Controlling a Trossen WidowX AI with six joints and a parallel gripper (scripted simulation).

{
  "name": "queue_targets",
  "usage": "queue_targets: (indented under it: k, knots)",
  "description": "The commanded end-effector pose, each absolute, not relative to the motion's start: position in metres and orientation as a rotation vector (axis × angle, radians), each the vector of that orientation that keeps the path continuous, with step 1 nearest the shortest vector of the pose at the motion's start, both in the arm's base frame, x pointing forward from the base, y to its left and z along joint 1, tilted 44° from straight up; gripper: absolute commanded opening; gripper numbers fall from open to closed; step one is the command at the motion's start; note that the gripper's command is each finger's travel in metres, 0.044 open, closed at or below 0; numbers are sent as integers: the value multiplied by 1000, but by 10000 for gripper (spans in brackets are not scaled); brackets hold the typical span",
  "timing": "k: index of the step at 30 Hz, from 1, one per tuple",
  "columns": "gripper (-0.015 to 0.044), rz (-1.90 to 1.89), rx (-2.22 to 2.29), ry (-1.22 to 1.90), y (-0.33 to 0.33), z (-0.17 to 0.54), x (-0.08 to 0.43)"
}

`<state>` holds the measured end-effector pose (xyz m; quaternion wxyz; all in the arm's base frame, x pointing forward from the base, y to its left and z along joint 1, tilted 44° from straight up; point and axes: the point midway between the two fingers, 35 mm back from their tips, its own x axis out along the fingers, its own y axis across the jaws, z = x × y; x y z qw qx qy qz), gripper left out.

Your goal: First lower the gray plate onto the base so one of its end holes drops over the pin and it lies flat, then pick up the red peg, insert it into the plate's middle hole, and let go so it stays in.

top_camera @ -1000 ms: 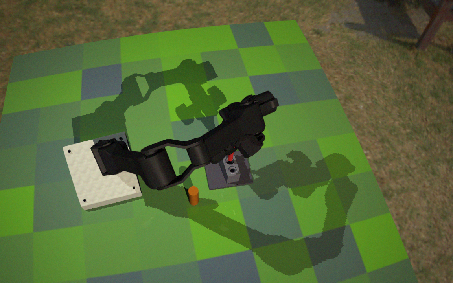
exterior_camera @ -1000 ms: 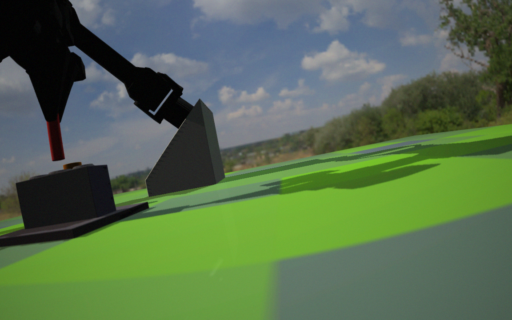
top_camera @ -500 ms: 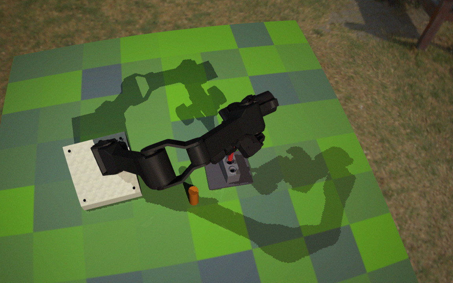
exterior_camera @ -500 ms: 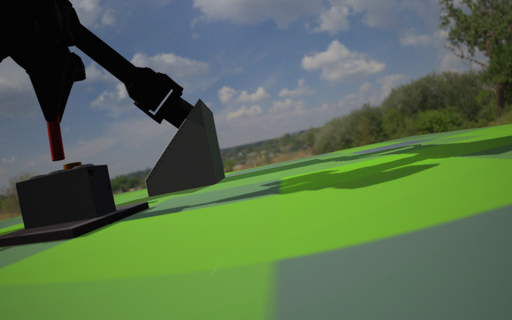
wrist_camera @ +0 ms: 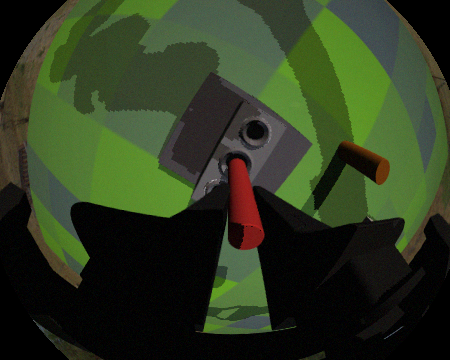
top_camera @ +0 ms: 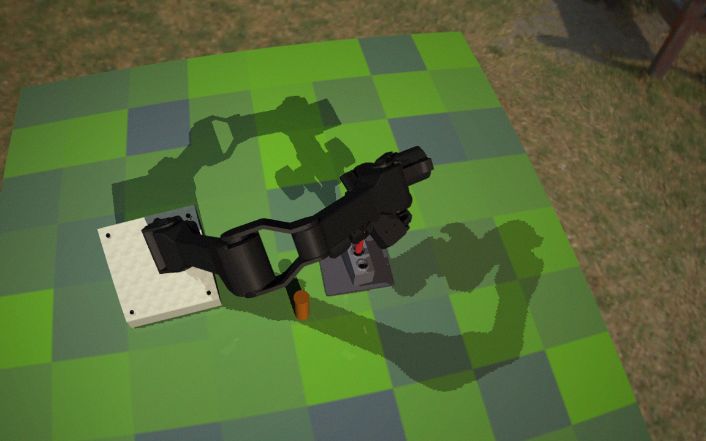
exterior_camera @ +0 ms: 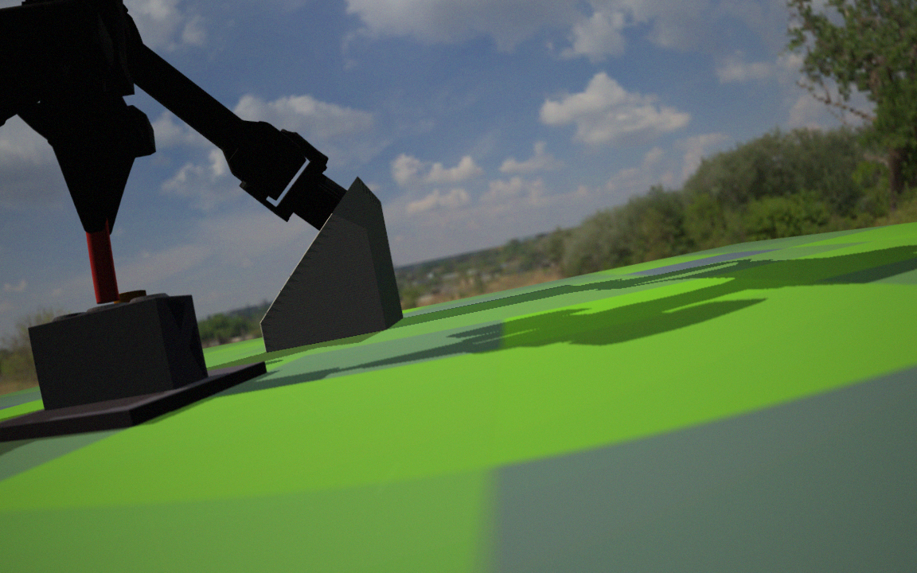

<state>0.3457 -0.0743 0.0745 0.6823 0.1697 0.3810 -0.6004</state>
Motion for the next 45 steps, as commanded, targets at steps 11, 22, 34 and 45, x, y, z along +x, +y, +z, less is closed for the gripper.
queue_targets:
  k: [11, 22, 34, 45]
  knots:
    - [0, -1348, 378, 856, -79, 71, 345]
    - [0, -1348, 378, 855, -80, 70, 347]
    - [0, -1350, 380, 854, -81, 70, 347]
    - [131, -1350, 380, 854, -81, 70, 347]
